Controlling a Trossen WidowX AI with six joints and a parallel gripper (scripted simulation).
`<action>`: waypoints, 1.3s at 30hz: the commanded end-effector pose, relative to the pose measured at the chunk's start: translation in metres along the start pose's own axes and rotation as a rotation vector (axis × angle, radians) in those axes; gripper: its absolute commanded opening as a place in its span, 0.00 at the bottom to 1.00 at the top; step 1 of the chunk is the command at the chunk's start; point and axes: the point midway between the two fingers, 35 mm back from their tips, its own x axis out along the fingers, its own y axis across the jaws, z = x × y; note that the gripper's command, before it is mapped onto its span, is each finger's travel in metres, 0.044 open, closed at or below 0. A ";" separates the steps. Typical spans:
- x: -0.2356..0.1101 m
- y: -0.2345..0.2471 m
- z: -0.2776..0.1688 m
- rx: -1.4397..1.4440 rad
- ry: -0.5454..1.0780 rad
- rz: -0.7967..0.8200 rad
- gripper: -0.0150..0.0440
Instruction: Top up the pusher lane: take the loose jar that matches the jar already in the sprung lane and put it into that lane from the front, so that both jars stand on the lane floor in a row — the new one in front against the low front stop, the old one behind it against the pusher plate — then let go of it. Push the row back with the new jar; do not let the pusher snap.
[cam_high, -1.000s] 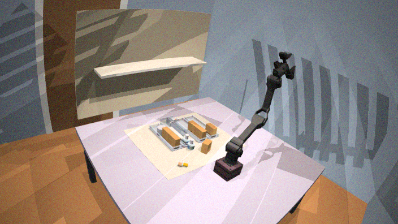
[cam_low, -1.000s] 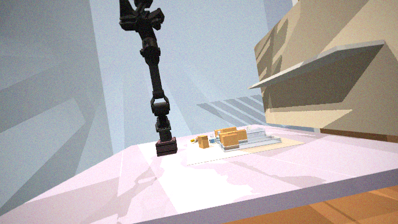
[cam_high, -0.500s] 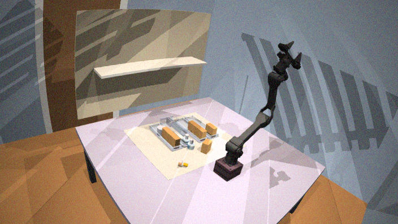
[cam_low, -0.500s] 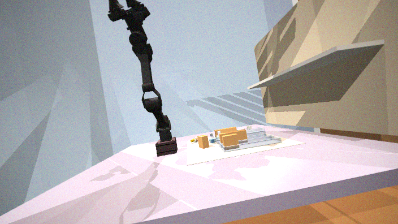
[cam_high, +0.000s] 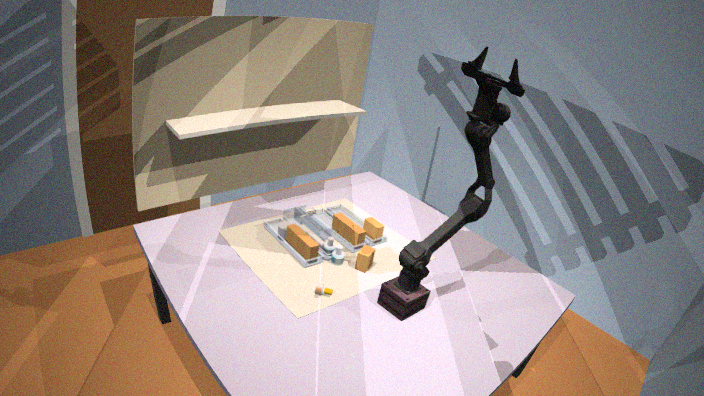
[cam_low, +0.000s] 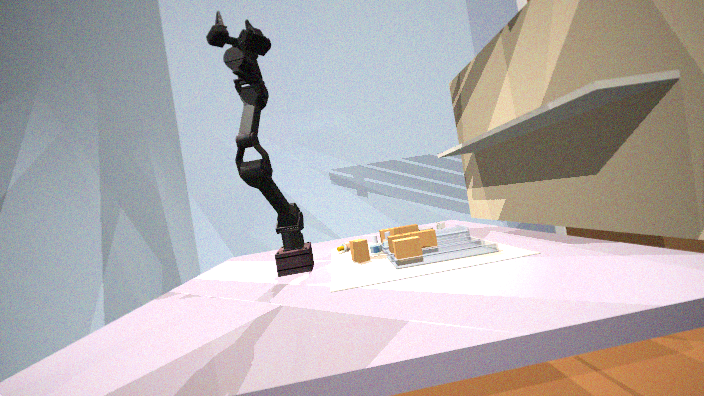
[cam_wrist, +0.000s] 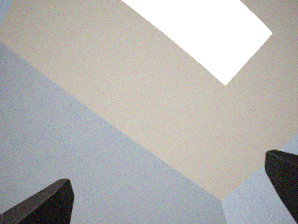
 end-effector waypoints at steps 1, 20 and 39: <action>0.001 -0.065 -0.040 -0.096 0.091 -0.179 1.00; -0.091 -0.286 -0.109 -0.438 0.421 -0.791 1.00; -0.311 -0.448 -0.054 -0.629 0.721 -1.567 1.00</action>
